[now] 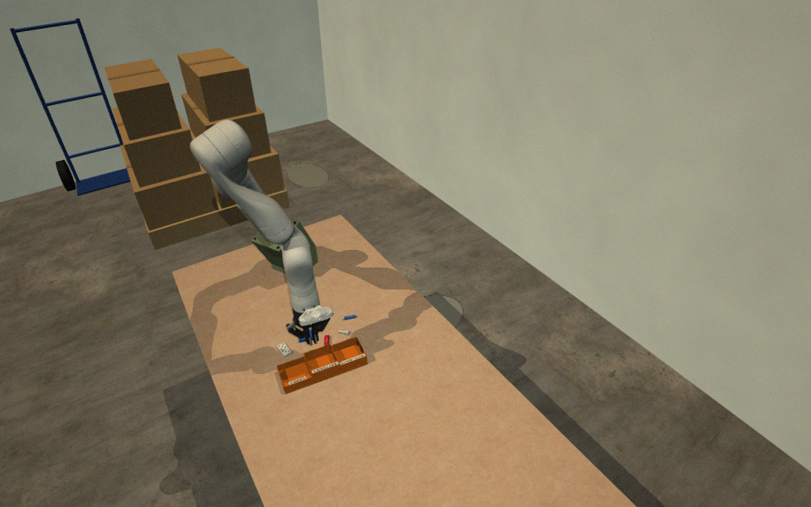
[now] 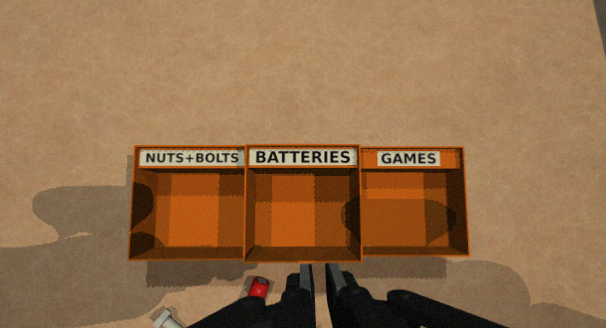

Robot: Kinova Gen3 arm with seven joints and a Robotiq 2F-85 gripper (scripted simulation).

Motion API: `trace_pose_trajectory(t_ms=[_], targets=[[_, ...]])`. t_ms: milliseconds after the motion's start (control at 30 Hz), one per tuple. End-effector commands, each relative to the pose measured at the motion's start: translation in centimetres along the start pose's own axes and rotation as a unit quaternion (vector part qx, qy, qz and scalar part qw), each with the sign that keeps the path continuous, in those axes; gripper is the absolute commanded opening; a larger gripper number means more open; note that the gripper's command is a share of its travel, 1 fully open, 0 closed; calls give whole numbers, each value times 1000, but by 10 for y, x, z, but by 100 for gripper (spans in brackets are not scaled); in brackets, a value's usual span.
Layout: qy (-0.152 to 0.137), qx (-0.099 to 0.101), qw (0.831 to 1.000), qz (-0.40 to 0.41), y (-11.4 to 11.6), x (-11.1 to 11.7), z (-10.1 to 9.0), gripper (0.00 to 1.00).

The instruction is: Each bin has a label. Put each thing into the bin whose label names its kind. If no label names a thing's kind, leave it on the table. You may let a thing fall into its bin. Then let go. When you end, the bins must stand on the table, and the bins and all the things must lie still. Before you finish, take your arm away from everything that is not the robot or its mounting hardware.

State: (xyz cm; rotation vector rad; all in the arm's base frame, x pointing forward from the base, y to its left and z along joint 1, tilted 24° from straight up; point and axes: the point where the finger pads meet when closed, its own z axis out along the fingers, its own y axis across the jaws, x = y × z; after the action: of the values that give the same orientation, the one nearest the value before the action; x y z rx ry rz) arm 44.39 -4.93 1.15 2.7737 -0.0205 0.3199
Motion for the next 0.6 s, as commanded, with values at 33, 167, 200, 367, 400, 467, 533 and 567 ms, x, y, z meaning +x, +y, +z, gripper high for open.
trace_pose_trajectory(t_ms=[33,167,200,367,400,467,533,567], targets=[[1,0,1000,0,0,1,-1,9],[1,0,1000,0,0,1,-1,9],[1,0,1000,0,0,1,-1,9],[1,0,1000,0,0,1,-1,9],[1,0,1000,0,-5,1,-1,9],[1,0,1000,0,-5,1,-1,9],[1,0,1000,0,-15,1,-1,9],[1,0,1000,0,-20,1,-1,9]])
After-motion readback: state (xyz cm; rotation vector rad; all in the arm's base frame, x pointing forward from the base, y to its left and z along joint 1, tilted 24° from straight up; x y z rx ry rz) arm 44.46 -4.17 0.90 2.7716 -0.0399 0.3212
